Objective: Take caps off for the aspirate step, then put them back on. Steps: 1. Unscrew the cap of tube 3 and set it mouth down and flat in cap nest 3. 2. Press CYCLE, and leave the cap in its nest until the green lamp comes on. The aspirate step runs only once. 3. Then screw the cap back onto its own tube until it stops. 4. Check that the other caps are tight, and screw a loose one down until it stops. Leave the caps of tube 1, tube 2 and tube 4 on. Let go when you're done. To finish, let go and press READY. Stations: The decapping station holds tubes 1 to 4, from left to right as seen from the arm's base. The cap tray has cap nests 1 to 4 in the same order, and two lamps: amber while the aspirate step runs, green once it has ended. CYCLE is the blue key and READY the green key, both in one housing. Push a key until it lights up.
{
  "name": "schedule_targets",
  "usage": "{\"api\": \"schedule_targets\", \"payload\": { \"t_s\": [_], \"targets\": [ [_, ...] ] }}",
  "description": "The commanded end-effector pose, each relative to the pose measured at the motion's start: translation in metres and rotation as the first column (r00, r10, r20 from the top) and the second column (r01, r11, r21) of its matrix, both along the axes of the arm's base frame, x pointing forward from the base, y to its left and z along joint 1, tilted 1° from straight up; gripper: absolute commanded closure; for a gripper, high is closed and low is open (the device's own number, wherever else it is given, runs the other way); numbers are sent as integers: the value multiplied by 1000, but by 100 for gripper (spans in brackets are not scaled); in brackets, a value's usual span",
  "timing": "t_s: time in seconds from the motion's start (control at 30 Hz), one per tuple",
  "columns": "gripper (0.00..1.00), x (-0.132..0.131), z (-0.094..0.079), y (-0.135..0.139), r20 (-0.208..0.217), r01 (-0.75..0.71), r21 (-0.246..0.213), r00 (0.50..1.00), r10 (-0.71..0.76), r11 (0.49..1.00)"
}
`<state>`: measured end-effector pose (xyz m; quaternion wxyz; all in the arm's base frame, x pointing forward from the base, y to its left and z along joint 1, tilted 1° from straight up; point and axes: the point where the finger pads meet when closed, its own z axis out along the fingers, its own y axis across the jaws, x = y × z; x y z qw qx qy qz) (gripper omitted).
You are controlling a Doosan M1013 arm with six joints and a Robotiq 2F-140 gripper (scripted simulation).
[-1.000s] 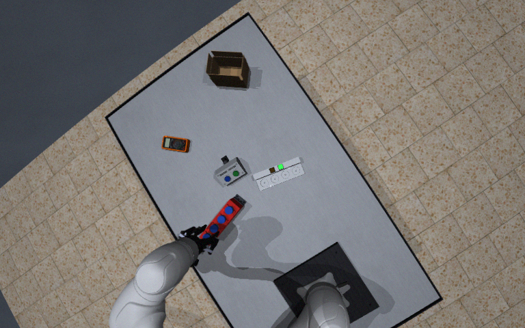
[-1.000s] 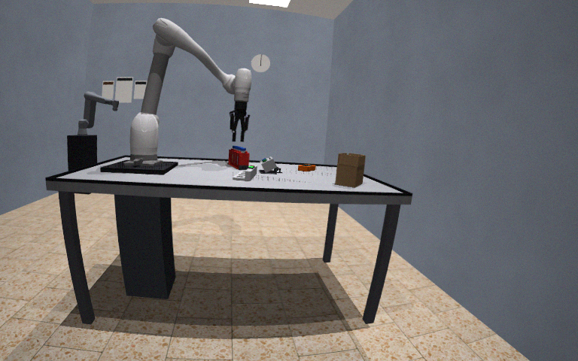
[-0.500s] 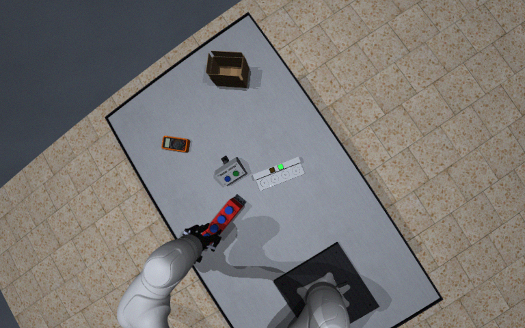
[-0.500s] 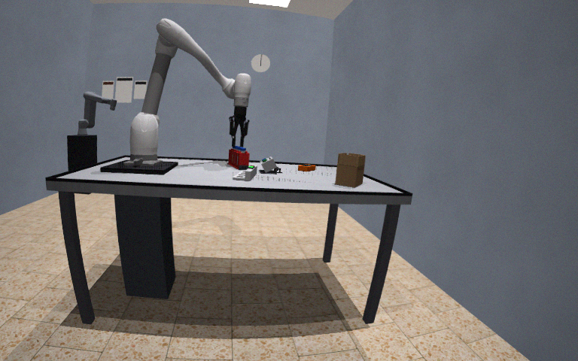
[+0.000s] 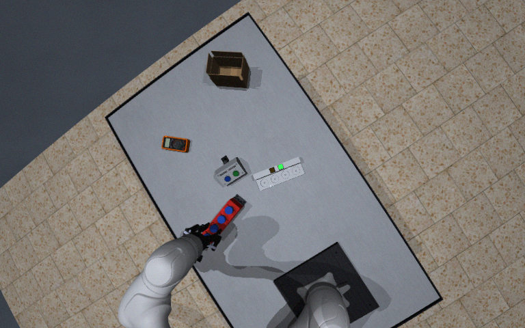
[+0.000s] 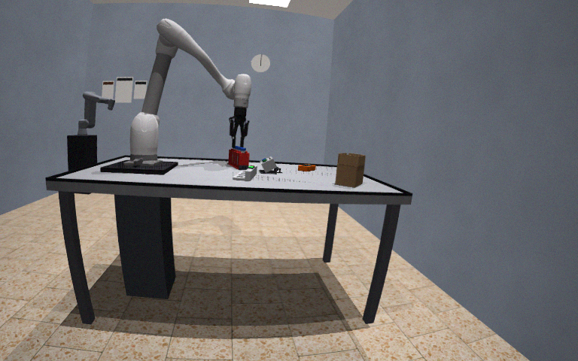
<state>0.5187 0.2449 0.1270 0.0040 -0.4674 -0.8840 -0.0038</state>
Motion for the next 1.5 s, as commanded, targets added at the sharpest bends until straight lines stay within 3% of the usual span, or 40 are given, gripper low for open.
{"api": "schedule_targets", "payload": {
  "t_s": [0.0,0.43,0.47,0.93,1.47],
  "targets": [
    [59,1,-5,0,1,1,5,1000,-1,1000],
    [59,2,-7,1,4,1,5,1000,-1,1000],
    [70,1,-6,0,3,1,3,1000,-1,1000],
    [70,1,-6,0,3,1,3,1000,-1,1000],
    [70,2,-6,0,1,282,4,959,-282,959]
  ]
}}
